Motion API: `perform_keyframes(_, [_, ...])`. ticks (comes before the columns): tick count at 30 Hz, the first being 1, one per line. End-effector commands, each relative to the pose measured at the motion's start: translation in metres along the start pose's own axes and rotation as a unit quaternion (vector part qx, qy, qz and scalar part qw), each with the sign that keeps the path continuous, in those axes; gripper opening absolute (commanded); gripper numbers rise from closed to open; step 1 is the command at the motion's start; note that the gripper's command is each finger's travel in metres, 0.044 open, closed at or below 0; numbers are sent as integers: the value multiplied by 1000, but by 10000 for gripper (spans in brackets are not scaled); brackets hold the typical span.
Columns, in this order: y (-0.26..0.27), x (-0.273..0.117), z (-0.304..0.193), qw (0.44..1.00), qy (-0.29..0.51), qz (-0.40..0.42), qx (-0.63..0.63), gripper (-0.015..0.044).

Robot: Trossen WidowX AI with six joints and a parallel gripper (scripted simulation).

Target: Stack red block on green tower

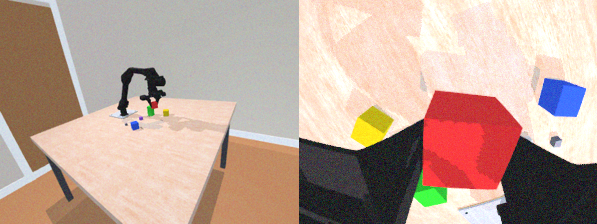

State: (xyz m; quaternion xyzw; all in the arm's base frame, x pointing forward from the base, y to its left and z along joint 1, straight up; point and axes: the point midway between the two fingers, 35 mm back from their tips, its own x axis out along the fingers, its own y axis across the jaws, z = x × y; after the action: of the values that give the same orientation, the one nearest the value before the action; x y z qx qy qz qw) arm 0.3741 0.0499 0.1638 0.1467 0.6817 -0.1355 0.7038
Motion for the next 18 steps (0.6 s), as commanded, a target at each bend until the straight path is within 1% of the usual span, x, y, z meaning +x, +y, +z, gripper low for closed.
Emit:
perform_keyframes(1, [10, -3, -20, 1000, -1, 0, -2, 0])
perform_keyframes(18, [31, -3, -114, 1000, 4, 1, -2, 0])
